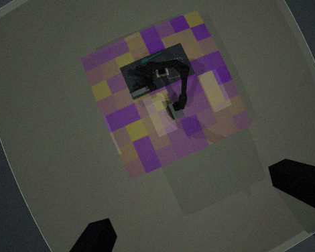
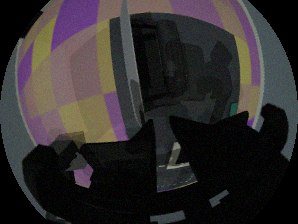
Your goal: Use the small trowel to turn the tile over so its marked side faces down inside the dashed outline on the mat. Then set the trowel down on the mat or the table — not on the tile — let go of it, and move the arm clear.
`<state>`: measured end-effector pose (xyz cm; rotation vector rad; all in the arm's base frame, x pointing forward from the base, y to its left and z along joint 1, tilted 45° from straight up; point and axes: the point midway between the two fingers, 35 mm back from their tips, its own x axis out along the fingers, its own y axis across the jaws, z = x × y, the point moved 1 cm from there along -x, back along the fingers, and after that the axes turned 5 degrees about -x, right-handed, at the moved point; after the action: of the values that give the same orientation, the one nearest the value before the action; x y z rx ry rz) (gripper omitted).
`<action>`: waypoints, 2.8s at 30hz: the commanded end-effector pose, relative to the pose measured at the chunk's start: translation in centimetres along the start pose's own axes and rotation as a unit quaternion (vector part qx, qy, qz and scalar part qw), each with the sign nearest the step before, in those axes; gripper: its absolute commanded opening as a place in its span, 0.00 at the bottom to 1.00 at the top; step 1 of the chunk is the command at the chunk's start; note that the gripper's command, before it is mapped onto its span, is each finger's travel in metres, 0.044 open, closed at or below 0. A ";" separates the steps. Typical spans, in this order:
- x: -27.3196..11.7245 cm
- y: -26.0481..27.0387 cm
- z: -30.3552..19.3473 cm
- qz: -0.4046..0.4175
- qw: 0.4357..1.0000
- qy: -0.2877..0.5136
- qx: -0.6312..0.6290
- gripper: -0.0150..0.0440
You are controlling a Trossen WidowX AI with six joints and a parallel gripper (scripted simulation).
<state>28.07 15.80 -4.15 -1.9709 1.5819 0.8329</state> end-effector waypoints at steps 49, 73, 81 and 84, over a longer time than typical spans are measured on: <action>0.0 7.5 0.8 0.002 1.000 -0.001 -0.001 0.42; -1.8 -1.4 -0.3 0.002 1.000 -0.001 0.003 0.42; -1.9 -1.5 -0.3 0.000 1.000 -0.005 0.008 0.42; -1.9 -1.5 -0.3 0.001 1.000 -0.004 0.007 0.42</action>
<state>29.29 17.20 -2.58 -1.9543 1.5800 0.8270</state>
